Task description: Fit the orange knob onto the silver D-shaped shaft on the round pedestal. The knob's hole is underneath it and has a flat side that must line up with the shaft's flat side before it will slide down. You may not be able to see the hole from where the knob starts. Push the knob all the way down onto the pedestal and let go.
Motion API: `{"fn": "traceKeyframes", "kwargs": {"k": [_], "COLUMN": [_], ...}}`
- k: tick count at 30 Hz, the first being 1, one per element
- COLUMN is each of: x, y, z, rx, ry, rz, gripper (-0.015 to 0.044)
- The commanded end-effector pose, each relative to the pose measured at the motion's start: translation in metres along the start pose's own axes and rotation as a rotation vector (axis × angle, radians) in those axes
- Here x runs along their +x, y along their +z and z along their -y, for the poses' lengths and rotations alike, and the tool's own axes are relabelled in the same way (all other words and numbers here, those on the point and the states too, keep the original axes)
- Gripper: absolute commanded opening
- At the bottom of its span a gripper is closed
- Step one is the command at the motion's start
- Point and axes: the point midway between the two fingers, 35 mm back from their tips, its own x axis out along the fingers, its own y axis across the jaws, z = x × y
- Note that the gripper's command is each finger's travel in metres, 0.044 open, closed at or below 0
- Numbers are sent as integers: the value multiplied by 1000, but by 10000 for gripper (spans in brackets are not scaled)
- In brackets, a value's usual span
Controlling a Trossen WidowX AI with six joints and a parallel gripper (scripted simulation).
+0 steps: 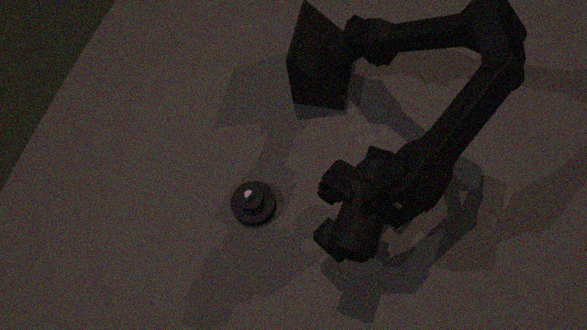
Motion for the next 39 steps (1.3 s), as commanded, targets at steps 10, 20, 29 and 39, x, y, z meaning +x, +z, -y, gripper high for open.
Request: {"fn": "traceKeyframes", "kwargs": {"k": [10,20,29,39], "x": [-44,-49,-48,-23], "y": [0,-14,-15,-16], "z": [-2,-2,-2,-1], "rx": [-3,3,3,2], "ry": [18,18,19,18], "rz": [-5,328,338,337], "gripper": [440,440,440,440]}}
